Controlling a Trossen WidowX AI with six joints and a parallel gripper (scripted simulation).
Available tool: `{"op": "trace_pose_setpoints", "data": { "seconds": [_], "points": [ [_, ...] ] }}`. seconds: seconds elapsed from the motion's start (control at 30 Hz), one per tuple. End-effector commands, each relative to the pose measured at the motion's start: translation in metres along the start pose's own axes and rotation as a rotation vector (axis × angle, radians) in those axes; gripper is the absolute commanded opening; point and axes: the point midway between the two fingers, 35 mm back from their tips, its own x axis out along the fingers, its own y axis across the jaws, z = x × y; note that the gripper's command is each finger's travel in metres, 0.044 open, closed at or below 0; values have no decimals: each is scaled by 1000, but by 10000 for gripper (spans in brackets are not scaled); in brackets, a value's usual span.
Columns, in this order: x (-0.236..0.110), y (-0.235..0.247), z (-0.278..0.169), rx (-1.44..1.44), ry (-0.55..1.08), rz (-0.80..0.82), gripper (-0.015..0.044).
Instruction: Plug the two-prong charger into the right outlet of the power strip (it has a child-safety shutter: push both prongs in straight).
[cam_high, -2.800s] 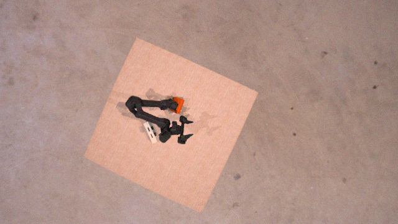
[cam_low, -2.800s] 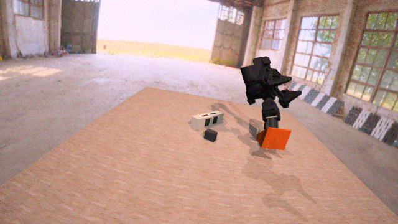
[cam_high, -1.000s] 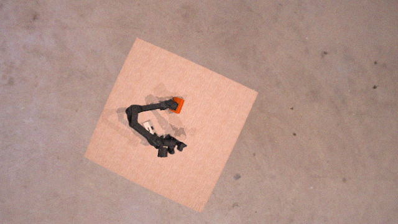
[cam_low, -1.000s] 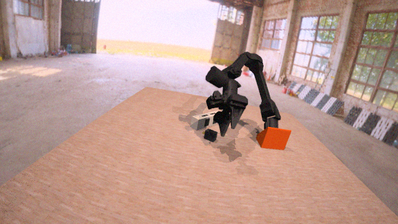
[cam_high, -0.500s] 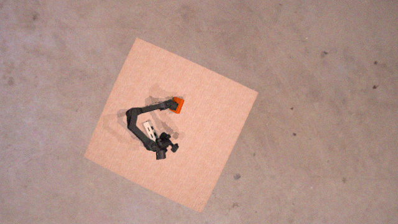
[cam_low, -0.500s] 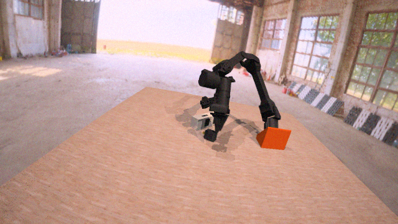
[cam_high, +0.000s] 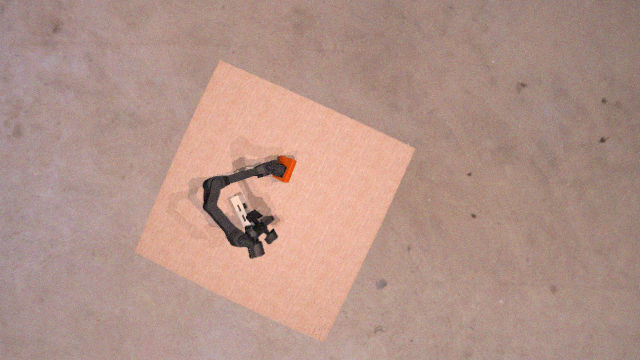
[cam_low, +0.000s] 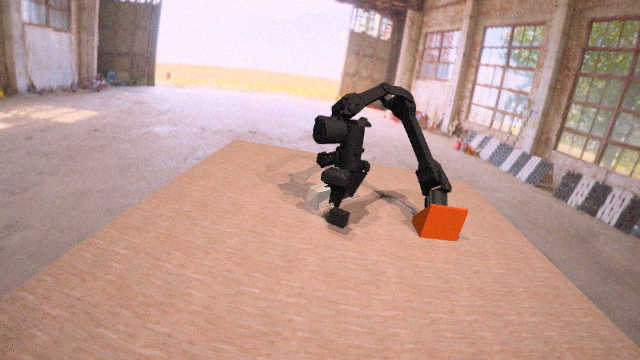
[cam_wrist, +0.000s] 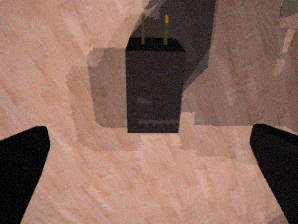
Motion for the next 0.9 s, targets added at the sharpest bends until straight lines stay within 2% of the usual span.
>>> {"op": "trace_pose_setpoints", "data": {
  "seconds": [0.0,0.87],
  "points": [
    [1,-2,2,10,-7,-13,440],
    [38,-2,6,11,-8,-13,440]
  ]
}}
